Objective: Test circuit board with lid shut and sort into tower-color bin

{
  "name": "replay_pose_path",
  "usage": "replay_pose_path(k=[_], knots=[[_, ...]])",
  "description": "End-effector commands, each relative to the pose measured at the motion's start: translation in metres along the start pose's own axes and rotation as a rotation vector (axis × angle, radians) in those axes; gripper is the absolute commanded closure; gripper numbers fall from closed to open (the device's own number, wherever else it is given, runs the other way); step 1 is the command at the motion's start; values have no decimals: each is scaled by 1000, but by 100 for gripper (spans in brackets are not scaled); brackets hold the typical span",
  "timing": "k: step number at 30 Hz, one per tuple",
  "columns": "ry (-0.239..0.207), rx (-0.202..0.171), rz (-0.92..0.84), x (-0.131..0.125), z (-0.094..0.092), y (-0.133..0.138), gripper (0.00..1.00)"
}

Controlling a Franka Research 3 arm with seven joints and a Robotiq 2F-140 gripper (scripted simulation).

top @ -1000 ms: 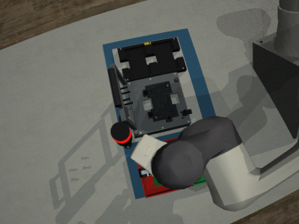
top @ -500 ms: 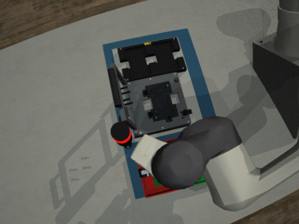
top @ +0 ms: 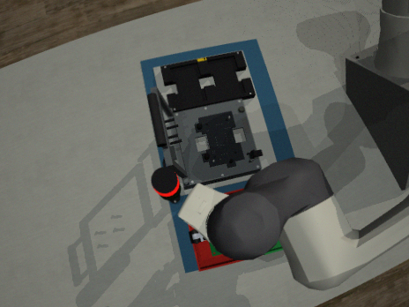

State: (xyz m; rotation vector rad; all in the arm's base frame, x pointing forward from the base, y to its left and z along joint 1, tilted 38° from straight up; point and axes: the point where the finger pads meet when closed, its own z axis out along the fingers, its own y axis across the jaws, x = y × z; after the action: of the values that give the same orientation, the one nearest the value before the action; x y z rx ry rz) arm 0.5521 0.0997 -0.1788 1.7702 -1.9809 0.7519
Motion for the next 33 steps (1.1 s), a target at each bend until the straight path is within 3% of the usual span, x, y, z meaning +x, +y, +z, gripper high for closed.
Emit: replay_pose_path(k=[1, 5, 17, 25, 30, 31, 33], knots=[[0, -1, 2, -1, -11, 0, 42], [0, -1, 2, -1, -27, 0, 42], [0, -1, 2, -1, -108, 0, 42], [0, -1, 2, -1, -129, 0, 42], [0, -1, 2, -1, -131, 0, 42], [0, -1, 2, -1, -131, 0, 0], [0, -1, 2, -1, -131, 0, 0]])
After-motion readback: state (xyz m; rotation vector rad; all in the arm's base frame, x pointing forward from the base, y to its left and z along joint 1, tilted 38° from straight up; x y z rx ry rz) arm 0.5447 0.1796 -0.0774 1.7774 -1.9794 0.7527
